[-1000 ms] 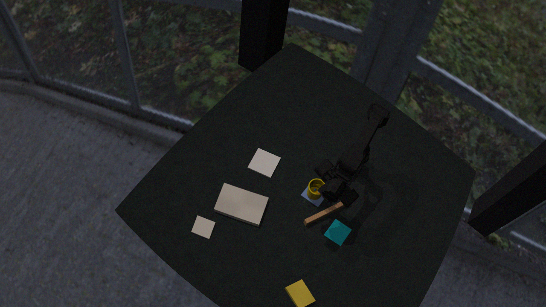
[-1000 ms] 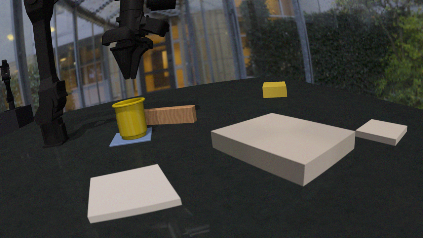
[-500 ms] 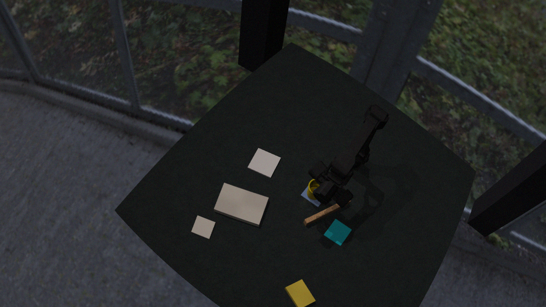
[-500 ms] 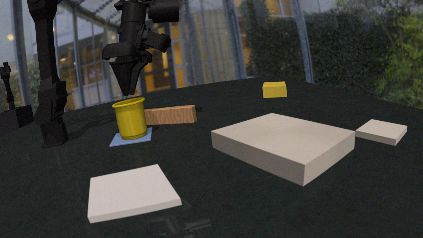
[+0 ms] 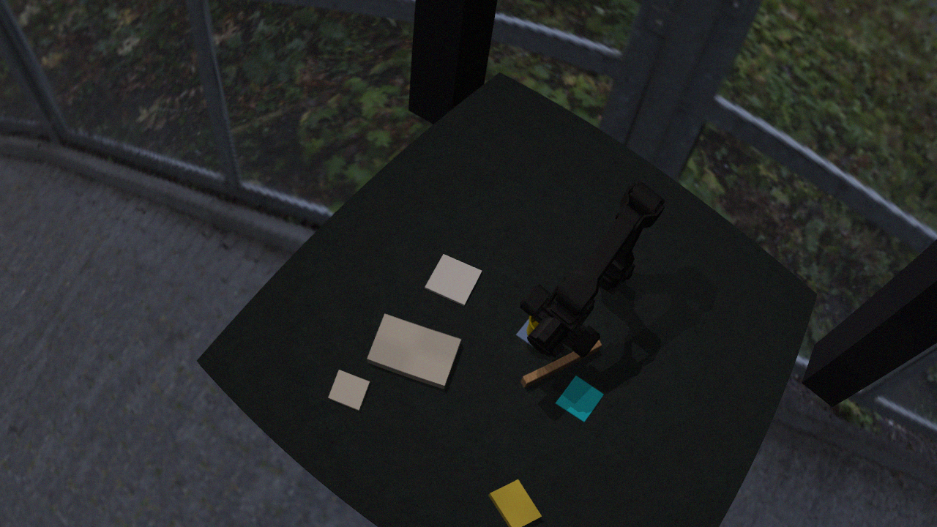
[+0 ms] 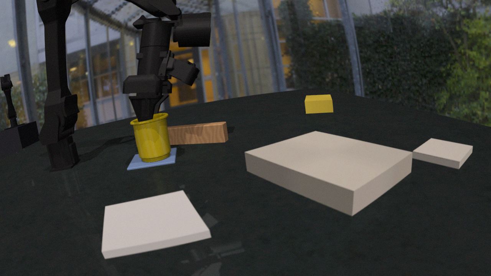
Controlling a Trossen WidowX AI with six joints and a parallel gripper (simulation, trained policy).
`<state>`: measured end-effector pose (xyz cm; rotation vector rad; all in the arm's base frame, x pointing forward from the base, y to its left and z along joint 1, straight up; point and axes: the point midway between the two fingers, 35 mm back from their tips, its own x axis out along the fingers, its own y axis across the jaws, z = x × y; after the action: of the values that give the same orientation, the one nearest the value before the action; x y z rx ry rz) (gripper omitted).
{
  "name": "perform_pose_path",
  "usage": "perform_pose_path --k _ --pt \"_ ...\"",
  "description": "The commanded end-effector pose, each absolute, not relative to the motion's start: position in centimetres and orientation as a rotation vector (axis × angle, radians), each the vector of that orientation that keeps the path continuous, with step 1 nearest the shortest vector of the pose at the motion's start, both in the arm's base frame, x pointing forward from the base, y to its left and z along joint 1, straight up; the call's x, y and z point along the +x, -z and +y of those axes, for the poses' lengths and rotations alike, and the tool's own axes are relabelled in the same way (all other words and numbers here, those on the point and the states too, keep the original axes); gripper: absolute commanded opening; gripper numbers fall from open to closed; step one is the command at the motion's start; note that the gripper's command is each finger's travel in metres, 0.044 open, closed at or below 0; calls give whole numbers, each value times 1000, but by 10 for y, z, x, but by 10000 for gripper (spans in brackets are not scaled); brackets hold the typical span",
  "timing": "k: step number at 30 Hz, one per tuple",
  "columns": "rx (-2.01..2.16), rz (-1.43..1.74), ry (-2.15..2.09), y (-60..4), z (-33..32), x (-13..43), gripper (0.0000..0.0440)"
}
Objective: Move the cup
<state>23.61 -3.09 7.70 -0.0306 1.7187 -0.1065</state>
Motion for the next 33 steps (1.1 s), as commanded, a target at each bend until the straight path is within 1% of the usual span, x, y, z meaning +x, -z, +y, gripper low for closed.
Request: perform_pose_path --k 1,2,3,9,10,20,33 --pt "-63 1734 57 -64 -32 234 195" --pt "-73 1734 43 -62 -32 234 185" --pt "-83 1735 29 -60 -32 234 165" --pt "-157 1740 -51 -53 -34 233 13" --pt "-167 1739 -62 -53 -35 233 0" --pt "-227 1695 -148 -69 -33 244 31" --pt "-272 1622 -191 -106 -19 262 30"
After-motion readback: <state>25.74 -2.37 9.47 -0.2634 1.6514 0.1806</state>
